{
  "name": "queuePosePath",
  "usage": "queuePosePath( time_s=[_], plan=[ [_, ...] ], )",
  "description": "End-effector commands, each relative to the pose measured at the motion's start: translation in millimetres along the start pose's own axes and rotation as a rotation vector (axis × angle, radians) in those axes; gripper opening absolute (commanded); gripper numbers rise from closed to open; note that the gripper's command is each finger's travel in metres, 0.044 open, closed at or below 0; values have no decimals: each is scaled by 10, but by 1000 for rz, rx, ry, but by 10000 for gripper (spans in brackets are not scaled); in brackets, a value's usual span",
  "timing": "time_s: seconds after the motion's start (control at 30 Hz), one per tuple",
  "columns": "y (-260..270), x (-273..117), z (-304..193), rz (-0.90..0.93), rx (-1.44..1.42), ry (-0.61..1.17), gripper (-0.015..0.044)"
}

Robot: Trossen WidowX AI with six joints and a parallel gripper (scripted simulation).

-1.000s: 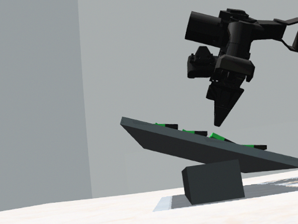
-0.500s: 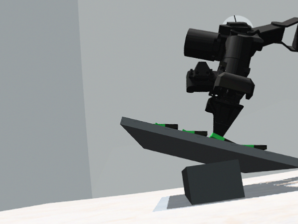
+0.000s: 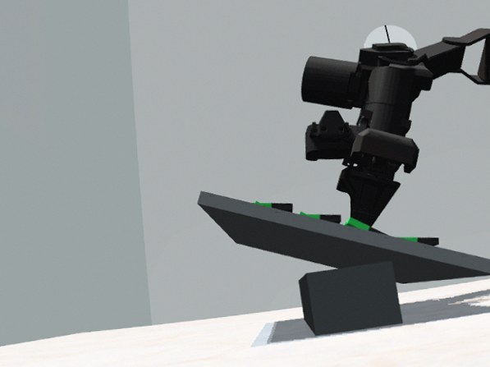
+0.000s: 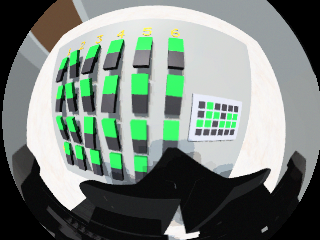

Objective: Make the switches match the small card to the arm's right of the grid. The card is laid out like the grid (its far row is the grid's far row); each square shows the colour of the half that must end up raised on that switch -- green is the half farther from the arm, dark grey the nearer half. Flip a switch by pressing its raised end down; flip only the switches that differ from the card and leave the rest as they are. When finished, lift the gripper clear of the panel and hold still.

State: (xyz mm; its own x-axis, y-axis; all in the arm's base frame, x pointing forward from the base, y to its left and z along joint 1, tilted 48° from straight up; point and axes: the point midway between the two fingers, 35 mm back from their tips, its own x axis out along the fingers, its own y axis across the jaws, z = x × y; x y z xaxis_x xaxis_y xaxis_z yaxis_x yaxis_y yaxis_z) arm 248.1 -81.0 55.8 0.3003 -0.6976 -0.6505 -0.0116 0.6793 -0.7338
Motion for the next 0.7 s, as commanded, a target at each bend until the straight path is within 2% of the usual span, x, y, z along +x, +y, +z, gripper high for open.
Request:
queuePosePath(
  time_s=[0.0, 0.67],
  plan=[
    [11, 3, -2, 6, -5, -1, 0],
    [11, 20, -2, 6, -5, -1, 0]
  ],
)
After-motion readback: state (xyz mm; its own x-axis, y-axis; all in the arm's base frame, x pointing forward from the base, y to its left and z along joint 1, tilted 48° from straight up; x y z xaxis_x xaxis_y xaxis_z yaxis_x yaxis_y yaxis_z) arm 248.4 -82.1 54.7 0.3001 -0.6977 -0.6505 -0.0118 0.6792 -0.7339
